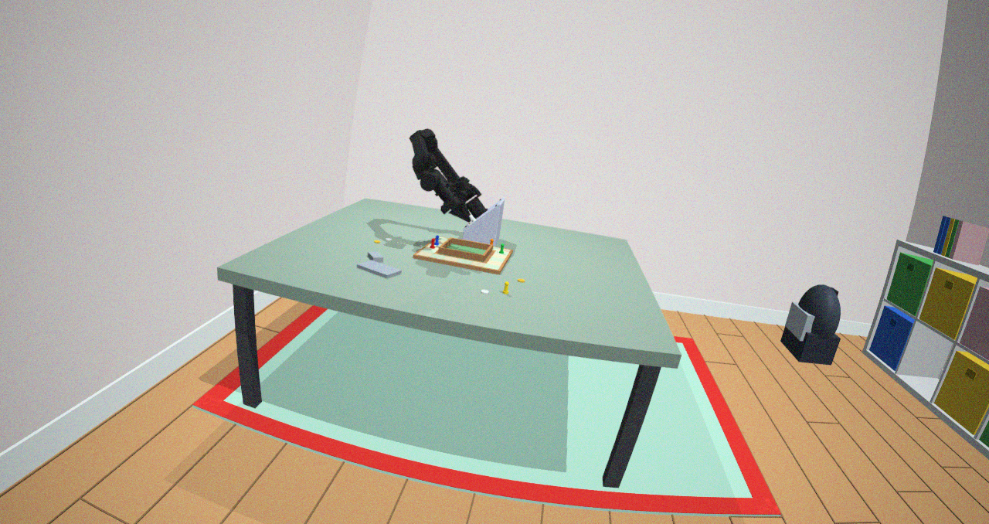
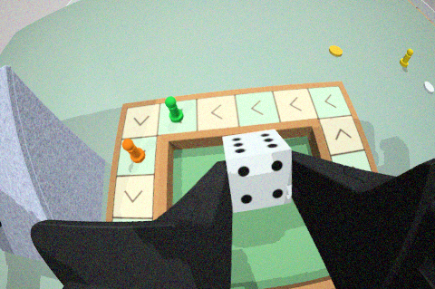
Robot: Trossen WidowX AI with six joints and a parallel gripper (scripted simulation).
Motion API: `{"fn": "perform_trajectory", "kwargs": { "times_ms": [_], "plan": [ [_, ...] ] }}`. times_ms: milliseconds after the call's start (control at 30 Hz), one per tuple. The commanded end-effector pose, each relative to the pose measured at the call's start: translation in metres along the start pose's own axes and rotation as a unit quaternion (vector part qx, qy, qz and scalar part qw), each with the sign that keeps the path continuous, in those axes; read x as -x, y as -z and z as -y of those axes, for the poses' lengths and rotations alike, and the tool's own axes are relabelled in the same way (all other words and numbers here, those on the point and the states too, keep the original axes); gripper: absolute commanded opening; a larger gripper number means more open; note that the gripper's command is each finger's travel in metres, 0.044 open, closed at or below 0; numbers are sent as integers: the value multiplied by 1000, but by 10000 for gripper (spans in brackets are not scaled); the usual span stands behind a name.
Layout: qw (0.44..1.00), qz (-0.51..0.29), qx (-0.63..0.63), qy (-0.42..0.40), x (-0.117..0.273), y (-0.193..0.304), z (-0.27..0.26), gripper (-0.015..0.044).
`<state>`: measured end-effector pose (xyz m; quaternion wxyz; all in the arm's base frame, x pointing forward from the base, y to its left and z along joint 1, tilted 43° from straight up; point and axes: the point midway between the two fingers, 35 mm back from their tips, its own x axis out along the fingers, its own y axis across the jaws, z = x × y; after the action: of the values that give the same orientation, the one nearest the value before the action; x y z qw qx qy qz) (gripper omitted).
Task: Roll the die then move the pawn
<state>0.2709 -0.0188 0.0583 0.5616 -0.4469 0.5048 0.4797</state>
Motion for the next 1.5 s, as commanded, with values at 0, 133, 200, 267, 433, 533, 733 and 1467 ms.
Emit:
{"fn": "perform_trajectory", "kwargs": {
  "times_ms": [0, 133, 200, 267, 433, 533, 733, 1467],
  "plan": [
    [1000, 3, 3, 2, 2, -1, 1, 0],
    [1000, 3, 3, 2, 2, -1, 1, 0],
    [1000, 3, 3, 2, 2, -1, 1, 0],
    [1000, 3, 3, 2, 2, -1, 1, 0],
    [1000, 0, 0, 1, 0, 0, 0, 0],
    [1000, 0, 0, 1, 0, 0, 0, 0],
    [1000, 0, 0, 1, 0, 0, 0, 131],
    [941, -338, -12, -25, -18, -12, -3, 440]
  ]
}}
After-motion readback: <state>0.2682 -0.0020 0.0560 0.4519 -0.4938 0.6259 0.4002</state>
